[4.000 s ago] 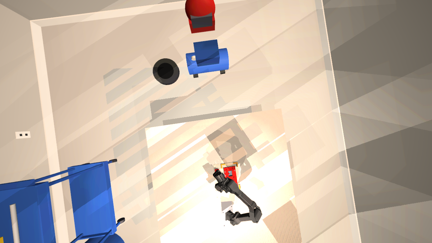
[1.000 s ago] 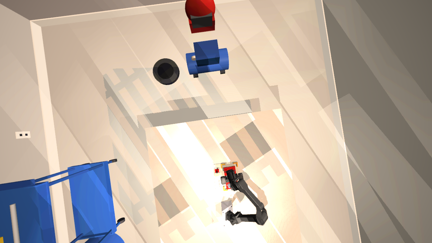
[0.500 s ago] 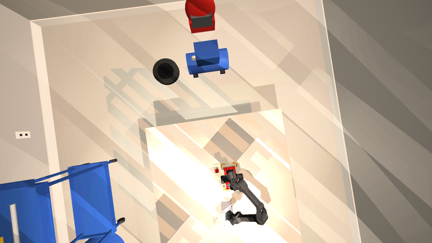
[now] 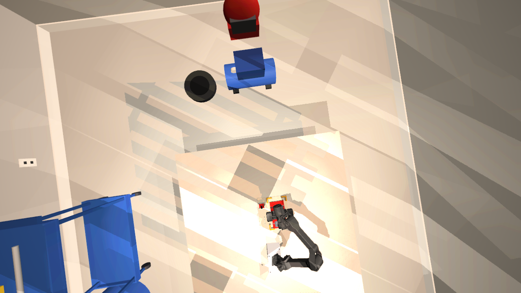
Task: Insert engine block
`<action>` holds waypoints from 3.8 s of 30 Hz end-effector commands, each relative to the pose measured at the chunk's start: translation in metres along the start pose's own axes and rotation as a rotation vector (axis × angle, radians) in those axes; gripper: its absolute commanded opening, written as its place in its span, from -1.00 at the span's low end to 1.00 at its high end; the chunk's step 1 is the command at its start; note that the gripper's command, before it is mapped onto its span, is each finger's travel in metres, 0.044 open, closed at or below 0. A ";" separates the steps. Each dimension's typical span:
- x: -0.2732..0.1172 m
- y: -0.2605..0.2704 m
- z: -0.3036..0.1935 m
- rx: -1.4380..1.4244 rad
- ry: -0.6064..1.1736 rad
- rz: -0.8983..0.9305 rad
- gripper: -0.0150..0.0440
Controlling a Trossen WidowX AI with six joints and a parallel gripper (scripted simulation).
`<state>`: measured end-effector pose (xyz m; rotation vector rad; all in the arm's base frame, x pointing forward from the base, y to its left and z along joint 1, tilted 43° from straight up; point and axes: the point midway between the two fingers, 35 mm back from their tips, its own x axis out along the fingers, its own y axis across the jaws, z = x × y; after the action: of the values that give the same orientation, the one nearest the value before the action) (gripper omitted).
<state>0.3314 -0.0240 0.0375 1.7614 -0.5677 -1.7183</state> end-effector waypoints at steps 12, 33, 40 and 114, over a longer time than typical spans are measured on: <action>0.003 0.000 0.001 -0.001 -0.001 0.004 0.05; 0.006 0.000 0.001 -0.002 -0.001 0.004 0.05; 0.007 0.000 0.001 -0.002 -0.001 0.004 0.05; 0.017 0.000 0.001 -0.002 -0.001 0.005 0.05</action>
<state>0.3326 -0.0350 0.0257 1.7627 -0.5702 -1.7176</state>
